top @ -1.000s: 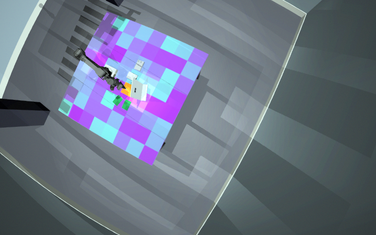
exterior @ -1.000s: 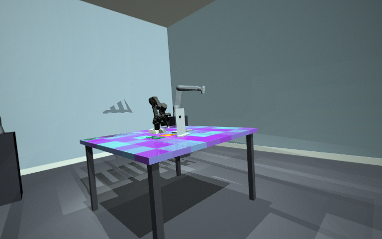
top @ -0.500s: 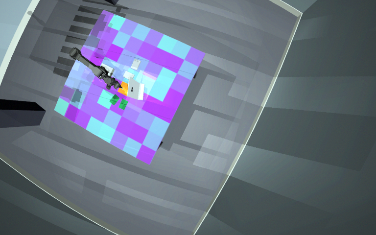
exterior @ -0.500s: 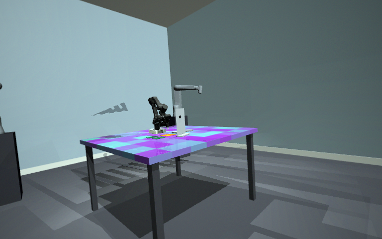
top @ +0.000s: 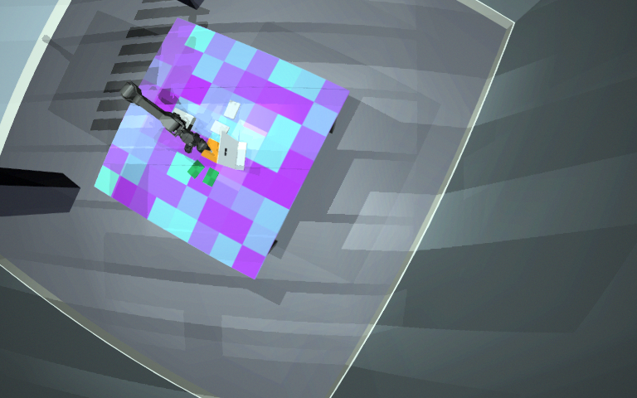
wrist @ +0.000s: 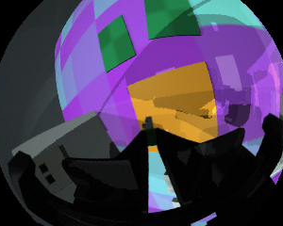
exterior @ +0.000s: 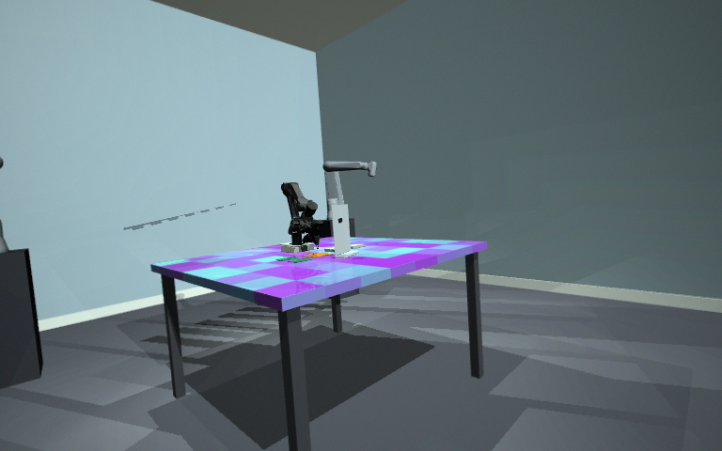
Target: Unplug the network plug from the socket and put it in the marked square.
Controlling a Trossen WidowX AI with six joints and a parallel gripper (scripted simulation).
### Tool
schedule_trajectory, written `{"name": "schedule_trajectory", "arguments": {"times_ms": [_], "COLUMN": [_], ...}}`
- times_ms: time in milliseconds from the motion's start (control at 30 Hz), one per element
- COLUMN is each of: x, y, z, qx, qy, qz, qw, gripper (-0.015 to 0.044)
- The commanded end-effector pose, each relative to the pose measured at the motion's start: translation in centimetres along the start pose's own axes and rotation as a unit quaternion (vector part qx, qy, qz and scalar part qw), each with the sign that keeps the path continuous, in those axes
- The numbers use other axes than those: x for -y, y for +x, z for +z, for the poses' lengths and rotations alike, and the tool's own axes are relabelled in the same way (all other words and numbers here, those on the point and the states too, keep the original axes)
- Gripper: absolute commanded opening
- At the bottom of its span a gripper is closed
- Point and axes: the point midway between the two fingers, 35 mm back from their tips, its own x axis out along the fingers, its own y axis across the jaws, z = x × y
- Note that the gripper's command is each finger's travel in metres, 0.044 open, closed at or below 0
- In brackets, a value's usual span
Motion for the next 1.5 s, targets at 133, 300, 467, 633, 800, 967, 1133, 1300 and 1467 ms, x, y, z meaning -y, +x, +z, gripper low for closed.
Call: {"name": "schedule_trajectory", "arguments": {"times_ms": [133,300,467,633,800,967,1133,1300,1467], "x": [0.8,1.3,1.7,2.1,2.1,2.3,2.2,2.2,2.2], "y": [1.0,1.5,2.0,2.4,2.5,2.6,2.5,2.5,2.5], "z": [0.0,0.0,0.0,0.0,0.0,0.0,0.1,0.1,0.1], "qx": [-0.001,-0.002,-0.003,-0.003,-0.003,-0.003,-0.002,-0.002,-0.002], "qy": [0.001,0.002,0.002,0.003,0.003,0.003,0.001,0.001,0.001], "qz": [-0.002,-0.003,-0.004,-0.004,-0.004,-0.004,-0.004,-0.004,-0.004], "qw": [1.000,1.000,1.000,1.000,1.000,1.000,1.000,1.000,1.000], "gripper": [0.0000,0.0000,0.0000,0.0000,0.0000,0.0000,0.0000,0.0079,0.0156]}}
